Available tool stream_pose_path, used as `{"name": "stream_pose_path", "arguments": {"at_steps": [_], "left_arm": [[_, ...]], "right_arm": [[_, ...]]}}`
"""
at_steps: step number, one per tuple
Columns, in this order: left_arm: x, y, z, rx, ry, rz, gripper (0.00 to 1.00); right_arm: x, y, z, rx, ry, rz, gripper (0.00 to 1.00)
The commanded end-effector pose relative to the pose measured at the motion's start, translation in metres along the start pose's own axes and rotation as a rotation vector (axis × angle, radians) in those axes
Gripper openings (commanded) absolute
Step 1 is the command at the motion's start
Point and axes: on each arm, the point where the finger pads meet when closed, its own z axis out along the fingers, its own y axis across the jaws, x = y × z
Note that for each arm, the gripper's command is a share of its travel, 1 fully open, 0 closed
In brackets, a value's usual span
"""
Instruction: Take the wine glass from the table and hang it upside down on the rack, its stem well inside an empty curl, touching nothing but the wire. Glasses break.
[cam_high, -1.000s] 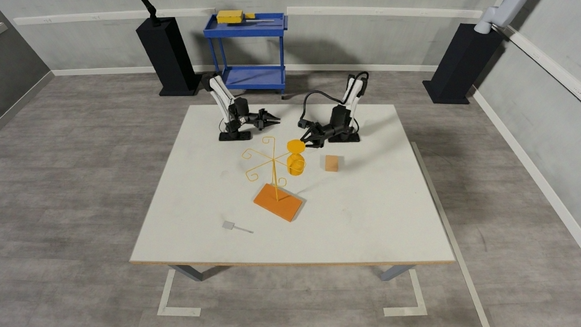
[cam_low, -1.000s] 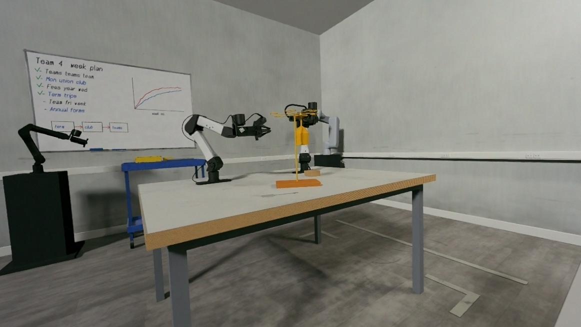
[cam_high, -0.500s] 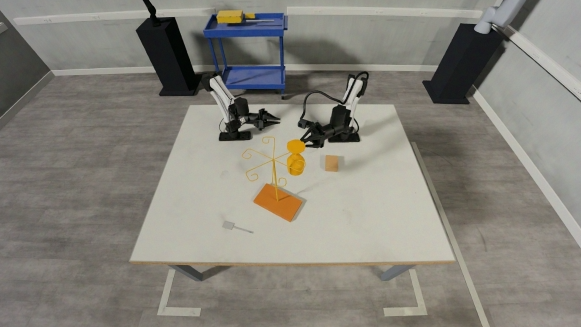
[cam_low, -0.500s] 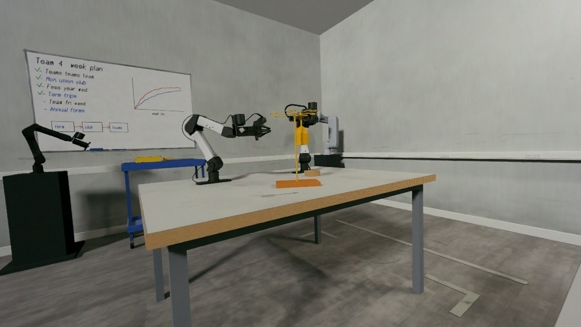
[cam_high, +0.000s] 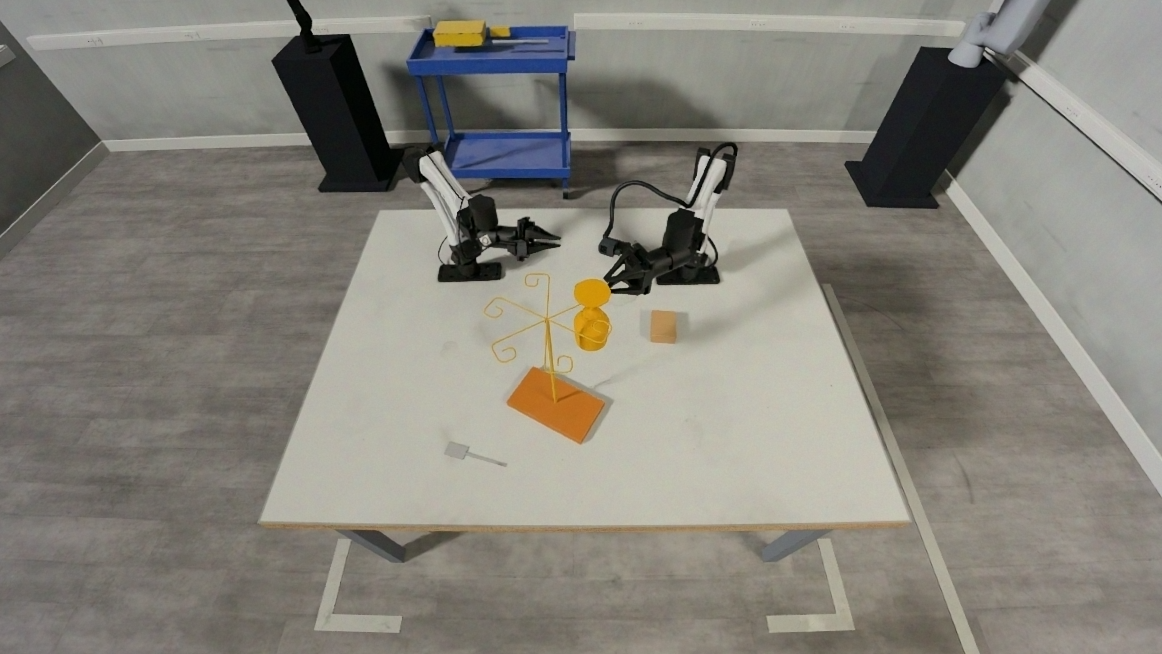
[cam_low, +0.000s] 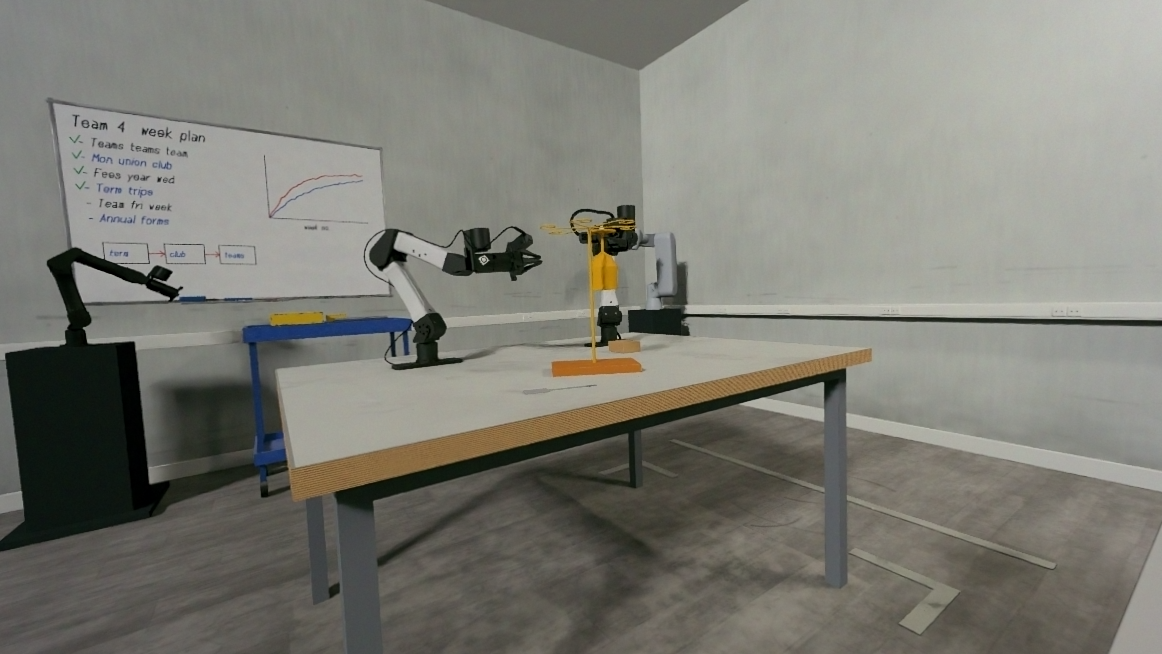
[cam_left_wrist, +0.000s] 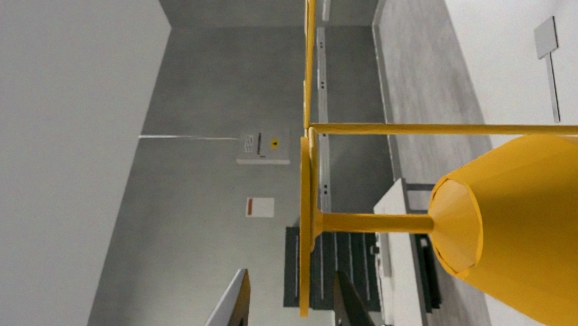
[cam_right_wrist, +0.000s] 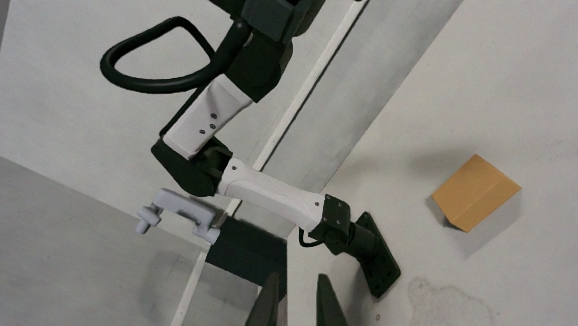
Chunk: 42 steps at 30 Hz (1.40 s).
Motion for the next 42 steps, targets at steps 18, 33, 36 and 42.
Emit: {"name": "stream_pose_path", "arguments": {"at_steps": [18,33,36,42], "left_arm": [[-0.004,0.001,-0.046,0.009,-0.014,-0.024,0.34],[0.003,0.029,-0.062,-0.059,0.034,0.012,0.34],[0.015,0.018,-0.065,-0.025,0.089,-0.111,0.34],[0.038,0.01,-0.078,-0.028,0.212,-0.327,0.34]], "right_arm": [[-0.013,0.024,-0.001,-0.058,-0.031,-0.059,0.17],[-0.02,0.02,-0.003,-0.029,-0.063,-0.071,0.17],[-0.029,-0.001,-0.004,0.055,-0.088,-0.09,0.17],[-0.062,-0.019,-0.013,0.17,-0.187,-0.205,0.17]]}}
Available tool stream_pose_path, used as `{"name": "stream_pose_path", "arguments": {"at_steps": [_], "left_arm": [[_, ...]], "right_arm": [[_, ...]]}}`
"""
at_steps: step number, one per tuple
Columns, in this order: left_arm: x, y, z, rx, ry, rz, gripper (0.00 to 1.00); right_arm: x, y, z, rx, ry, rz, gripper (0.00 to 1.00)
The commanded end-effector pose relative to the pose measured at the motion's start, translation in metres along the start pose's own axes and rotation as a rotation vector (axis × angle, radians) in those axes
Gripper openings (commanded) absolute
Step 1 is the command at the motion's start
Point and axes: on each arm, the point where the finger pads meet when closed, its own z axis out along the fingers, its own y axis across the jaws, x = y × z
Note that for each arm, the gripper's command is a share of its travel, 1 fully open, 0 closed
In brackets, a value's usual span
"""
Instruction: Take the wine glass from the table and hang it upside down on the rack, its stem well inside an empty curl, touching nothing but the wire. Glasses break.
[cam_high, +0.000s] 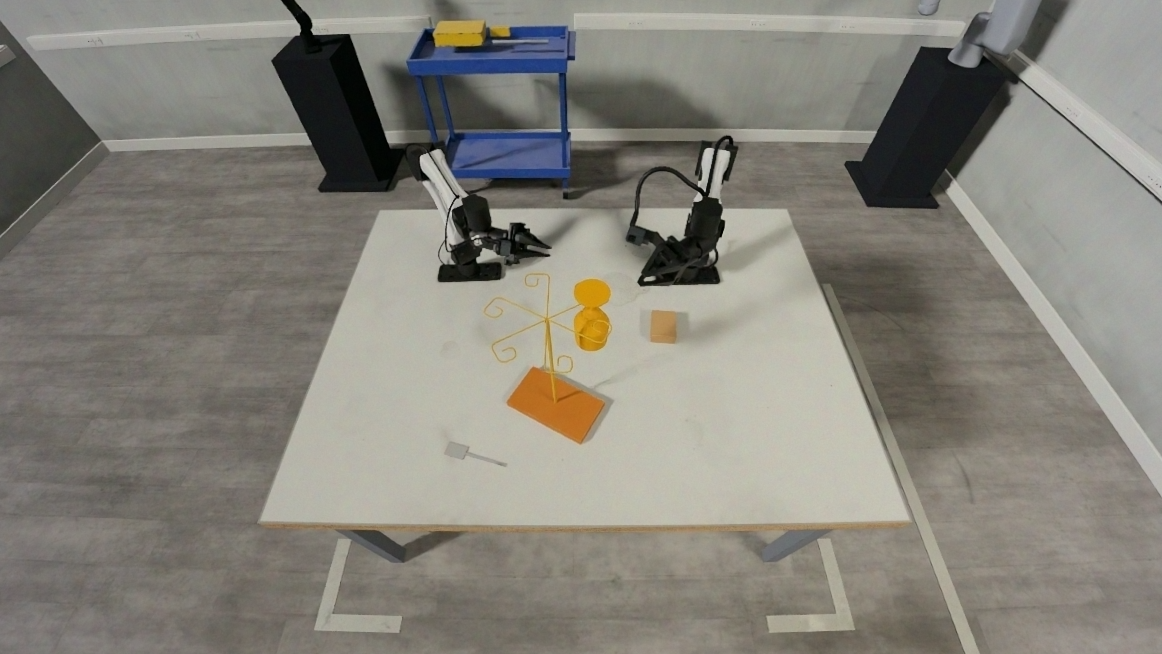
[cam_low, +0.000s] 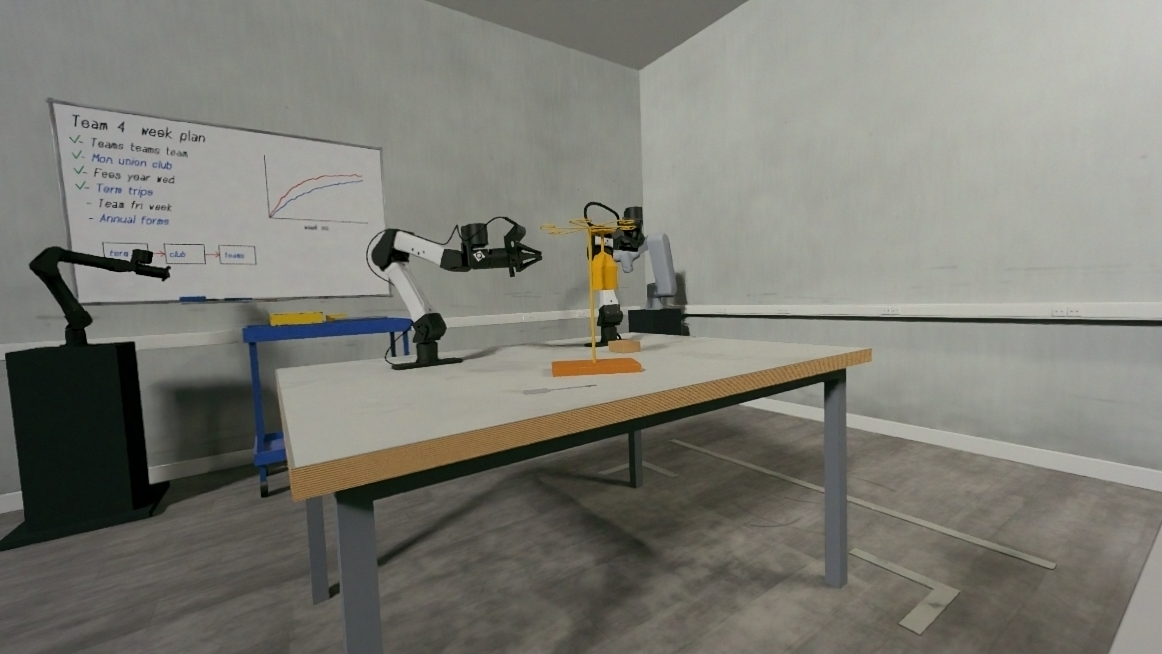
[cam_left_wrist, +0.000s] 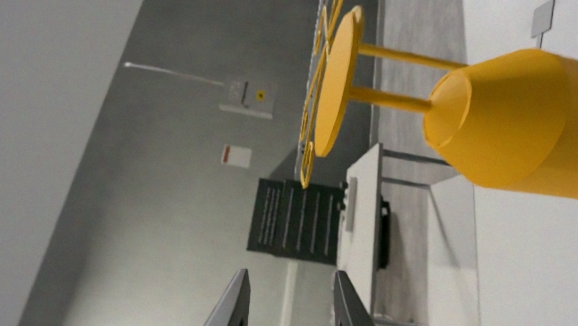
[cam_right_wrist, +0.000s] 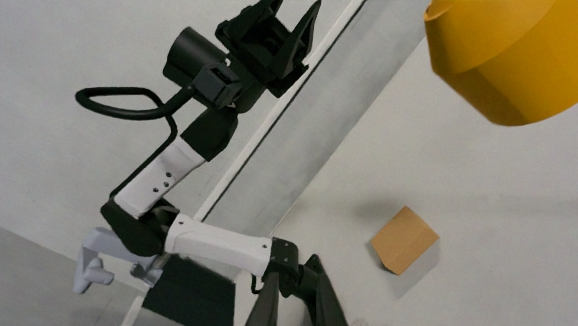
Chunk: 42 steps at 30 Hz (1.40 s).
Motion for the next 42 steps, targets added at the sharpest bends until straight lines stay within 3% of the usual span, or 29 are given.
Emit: {"name": "stream_pose_path", "arguments": {"at_steps": [1,11,16,19,33,36,42], "left_arm": [[0.011,0.005,-0.007,0.0,0.076,-0.137,0.34],[0.054,0.004,-0.034,-0.066,0.286,-0.461,0.34],[0.069,0.026,-0.05,-0.16,0.363,-0.592,0.34],[0.074,0.02,-0.051,-0.161,0.383,-0.63,0.34],[0.117,0.038,-0.106,-0.444,0.586,-1.019,0.34],[0.122,0.034,-0.109,-0.46,0.605,-1.051,0.34],[0.136,0.039,-0.138,-0.621,0.664,-1.2,0.34]], "right_arm": [[-0.018,-0.006,0.003,0.063,-0.05,-0.079,0.17],[-0.084,-0.03,-0.02,0.258,-0.222,-0.287,0.17],[-0.114,-0.04,-0.037,0.37,-0.293,-0.389,0.17],[-0.118,-0.038,-0.039,0.375,-0.304,-0.409,0.17],[-0.194,-0.062,-0.11,0.757,-0.44,-0.664,0.17],[-0.198,-0.06,-0.112,0.766,-0.448,-0.683,0.17],[-0.224,-0.068,-0.151,0.959,-0.471,-0.772,0.17]]}}
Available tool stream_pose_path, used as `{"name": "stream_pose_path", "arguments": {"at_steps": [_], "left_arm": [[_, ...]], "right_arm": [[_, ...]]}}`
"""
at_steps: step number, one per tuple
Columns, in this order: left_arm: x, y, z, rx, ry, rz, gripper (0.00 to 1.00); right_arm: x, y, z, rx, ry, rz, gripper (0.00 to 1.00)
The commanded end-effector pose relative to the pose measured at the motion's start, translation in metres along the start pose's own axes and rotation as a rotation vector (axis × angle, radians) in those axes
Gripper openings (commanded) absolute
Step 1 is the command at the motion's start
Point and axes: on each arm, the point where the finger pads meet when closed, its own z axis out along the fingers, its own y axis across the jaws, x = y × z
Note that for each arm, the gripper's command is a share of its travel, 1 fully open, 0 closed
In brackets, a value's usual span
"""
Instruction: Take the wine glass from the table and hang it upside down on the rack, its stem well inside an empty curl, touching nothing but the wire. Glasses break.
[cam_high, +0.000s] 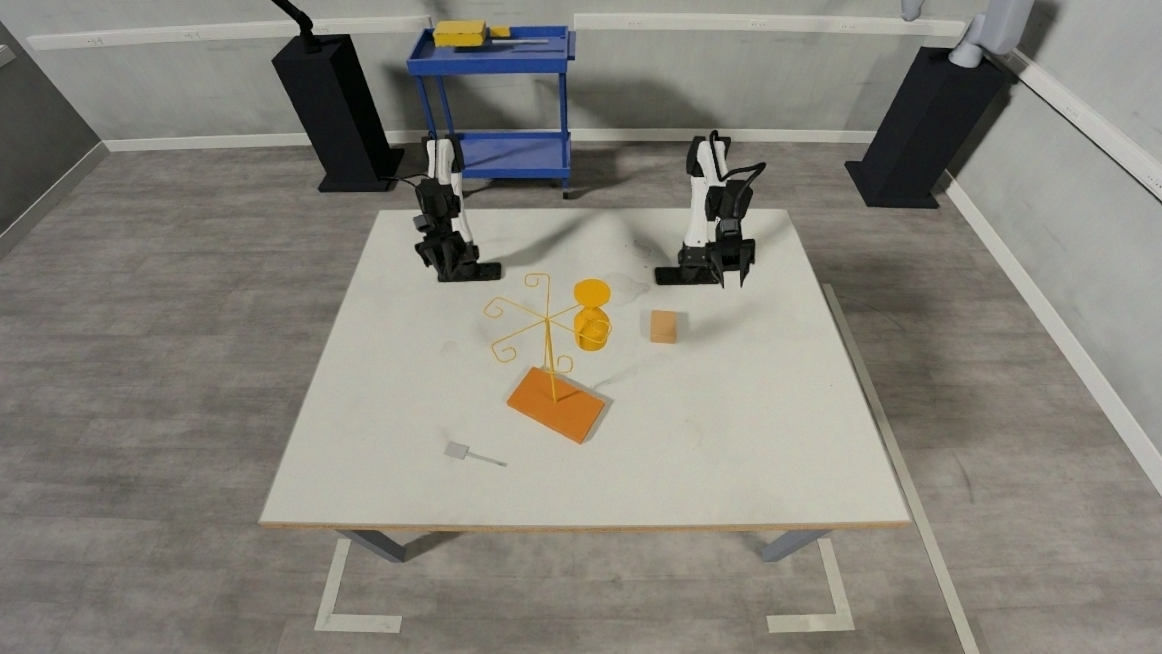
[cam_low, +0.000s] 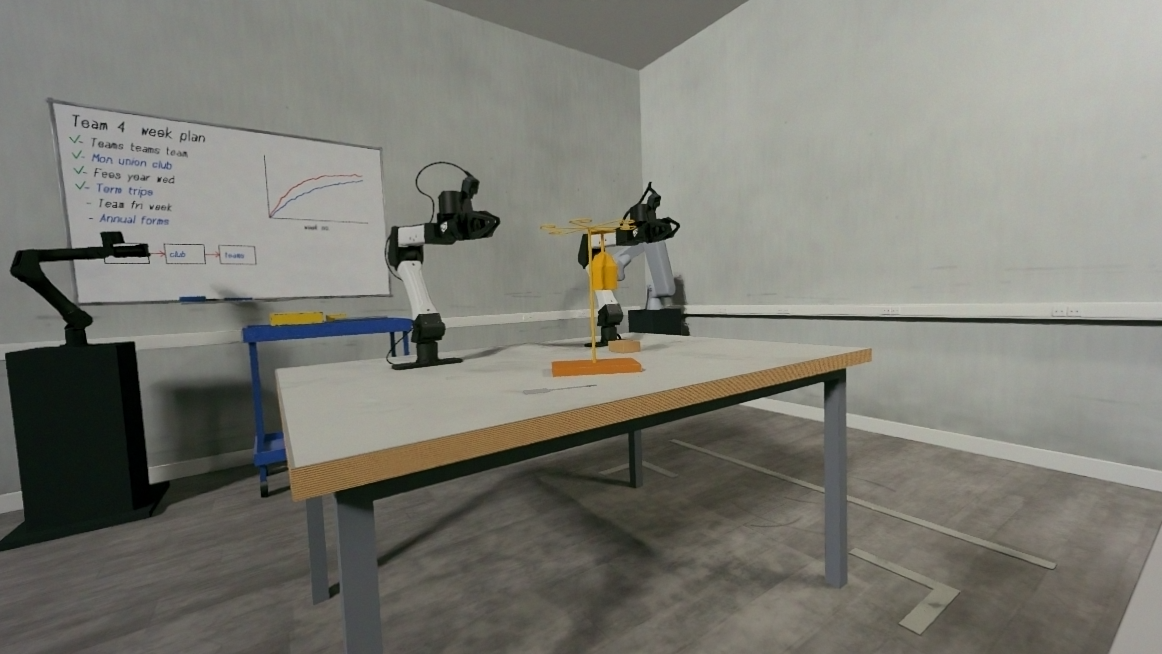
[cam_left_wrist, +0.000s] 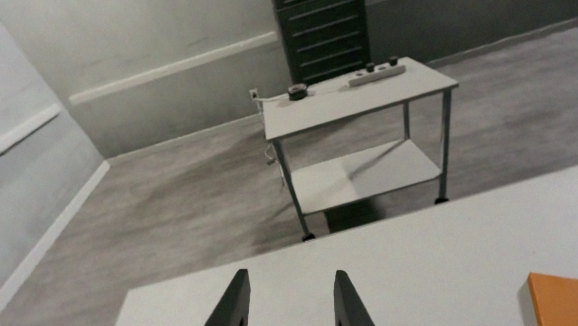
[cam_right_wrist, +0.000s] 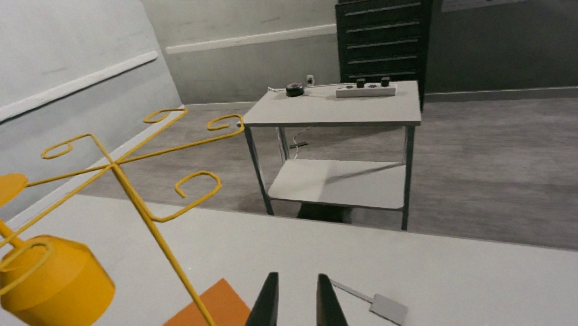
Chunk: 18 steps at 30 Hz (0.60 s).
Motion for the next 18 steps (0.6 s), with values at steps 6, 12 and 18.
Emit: {"name": "stream_pose_path", "arguments": {"at_steps": [6,12,18], "left_arm": [[0.01,0.044,-0.019,-0.196,0.052,-0.31,0.34],[0.019,0.045,-0.015,-0.195,0.074,-0.302,0.34],[-0.019,0.046,-0.02,-0.175,-0.045,-0.229,0.34]], "right_arm": [[-0.028,-0.058,-0.009,0.247,0.007,-0.209,0.17],[-0.036,-0.052,-0.011,0.226,-0.015,-0.199,0.17],[-0.056,-0.05,-0.014,0.206,-0.101,-0.168,0.17]]}}
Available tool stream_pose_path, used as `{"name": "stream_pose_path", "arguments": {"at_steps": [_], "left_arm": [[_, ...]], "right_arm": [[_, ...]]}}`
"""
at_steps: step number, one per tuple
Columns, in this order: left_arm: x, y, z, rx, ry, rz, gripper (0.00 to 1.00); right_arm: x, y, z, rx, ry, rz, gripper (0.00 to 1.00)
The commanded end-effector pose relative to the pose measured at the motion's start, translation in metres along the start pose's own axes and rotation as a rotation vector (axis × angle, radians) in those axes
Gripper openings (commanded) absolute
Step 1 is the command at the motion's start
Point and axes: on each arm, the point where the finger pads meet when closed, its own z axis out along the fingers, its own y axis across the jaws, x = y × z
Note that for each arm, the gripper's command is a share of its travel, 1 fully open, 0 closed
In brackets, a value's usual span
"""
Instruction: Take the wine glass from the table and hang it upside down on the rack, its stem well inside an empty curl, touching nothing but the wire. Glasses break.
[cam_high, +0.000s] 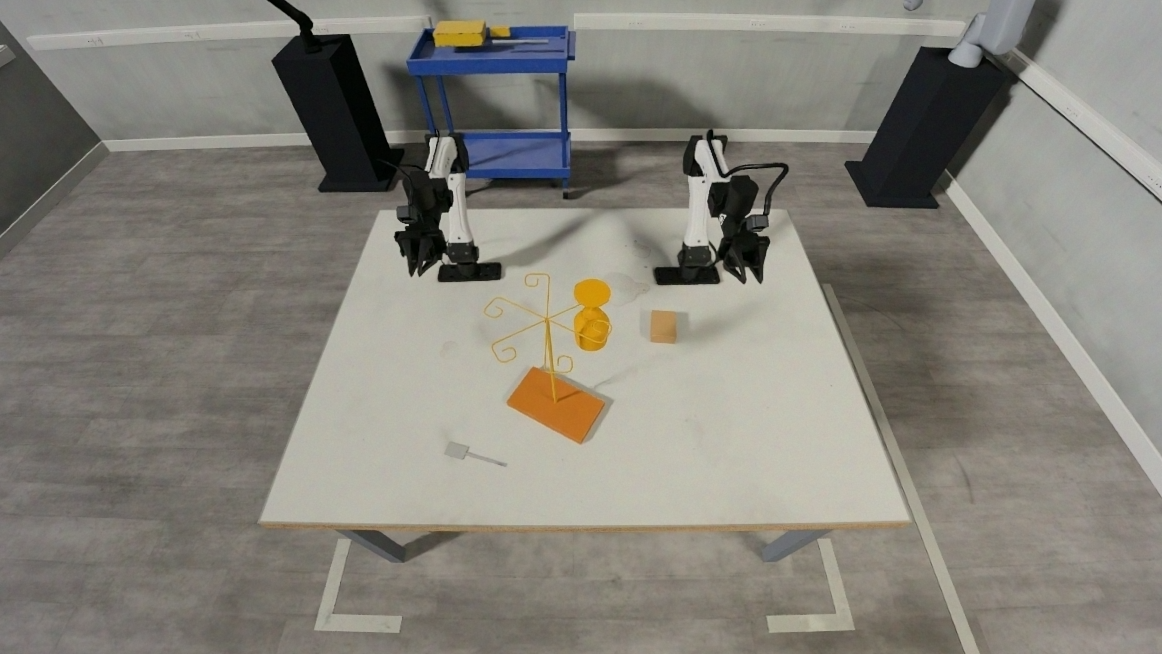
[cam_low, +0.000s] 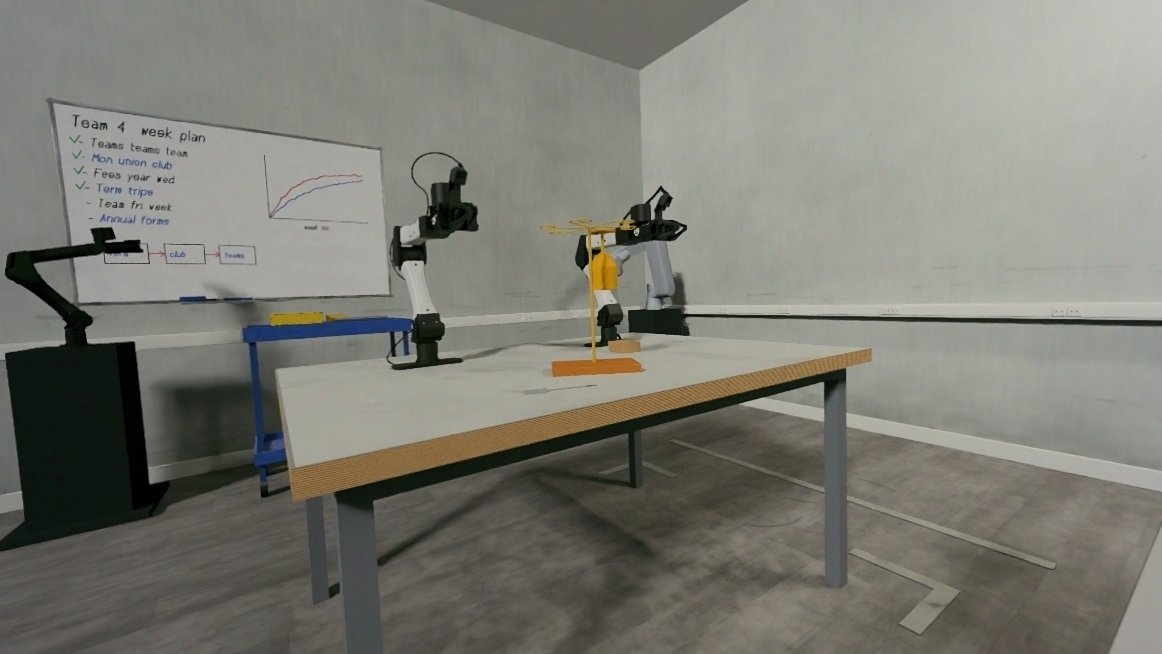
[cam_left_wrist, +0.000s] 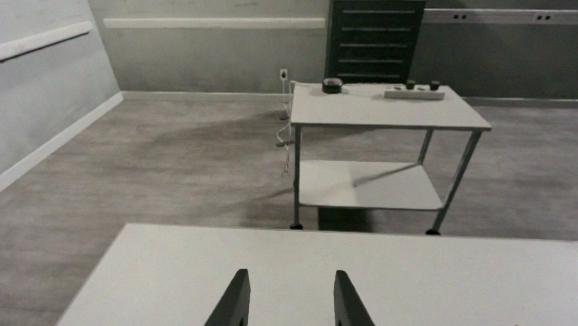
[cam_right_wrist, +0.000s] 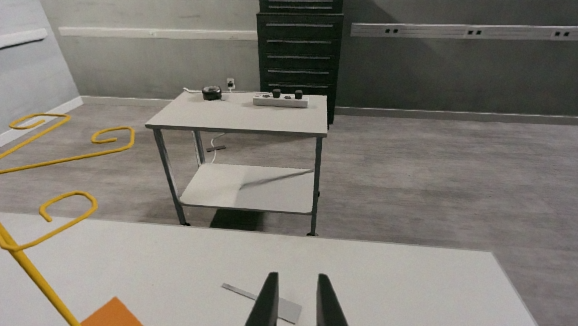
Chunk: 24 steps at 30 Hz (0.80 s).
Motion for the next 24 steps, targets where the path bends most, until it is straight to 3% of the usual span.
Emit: {"name": "stream_pose_path", "arguments": {"at_steps": [1,24], "left_arm": [[-0.025,0.0,-0.002,0.007,-0.07,0.017,0.34],[-0.023,0.001,-0.001,0.005,-0.072,0.012,0.34]], "right_arm": [[-0.028,-0.001,-0.003,-0.003,-0.083,0.014,0.17],[-0.018,-0.005,0.0,0.019,-0.059,0.011,0.17]]}}
